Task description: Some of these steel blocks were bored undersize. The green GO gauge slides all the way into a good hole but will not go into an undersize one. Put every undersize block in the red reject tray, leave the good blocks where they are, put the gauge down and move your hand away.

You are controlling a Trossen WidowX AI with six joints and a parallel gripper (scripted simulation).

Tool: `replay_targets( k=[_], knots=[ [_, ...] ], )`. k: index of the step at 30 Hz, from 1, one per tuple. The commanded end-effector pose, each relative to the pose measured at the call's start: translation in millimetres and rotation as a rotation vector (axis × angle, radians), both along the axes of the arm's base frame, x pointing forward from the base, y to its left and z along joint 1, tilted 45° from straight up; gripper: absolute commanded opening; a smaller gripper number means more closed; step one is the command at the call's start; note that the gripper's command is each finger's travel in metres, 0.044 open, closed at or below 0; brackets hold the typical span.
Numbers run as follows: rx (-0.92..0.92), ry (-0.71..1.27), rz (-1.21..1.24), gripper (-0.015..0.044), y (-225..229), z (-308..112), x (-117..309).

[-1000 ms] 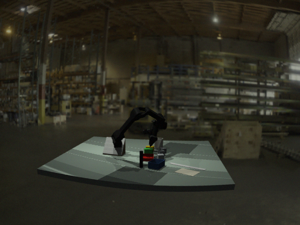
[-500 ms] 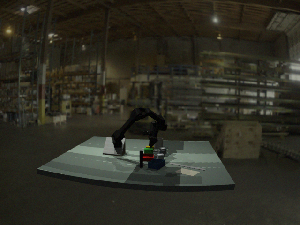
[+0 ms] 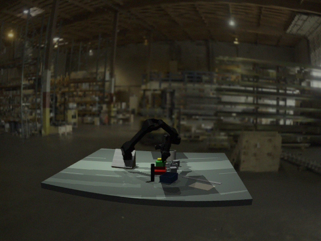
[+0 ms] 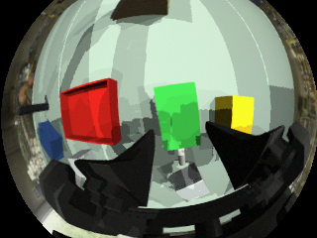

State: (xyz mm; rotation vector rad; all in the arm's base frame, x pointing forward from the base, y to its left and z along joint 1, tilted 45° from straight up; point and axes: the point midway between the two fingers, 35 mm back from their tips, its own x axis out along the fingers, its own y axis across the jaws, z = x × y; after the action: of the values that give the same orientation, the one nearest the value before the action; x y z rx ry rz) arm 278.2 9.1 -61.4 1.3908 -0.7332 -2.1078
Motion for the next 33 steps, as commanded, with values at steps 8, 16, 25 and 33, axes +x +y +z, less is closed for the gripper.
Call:
replay_targets(
  k=[8,16,25,33],
  knots=[
    [-0.006,0.013,0.004,0.0300,-11,-12,-4],
    [-0.007,0.013,0.004,0.0300,-18,-18,-7],
    [-0.007,0.013,0.004,0.0300,-25,-24,-12],
    [-0.003,0.004,0.000,0.0188,-21,-22,-9]
  ],
)
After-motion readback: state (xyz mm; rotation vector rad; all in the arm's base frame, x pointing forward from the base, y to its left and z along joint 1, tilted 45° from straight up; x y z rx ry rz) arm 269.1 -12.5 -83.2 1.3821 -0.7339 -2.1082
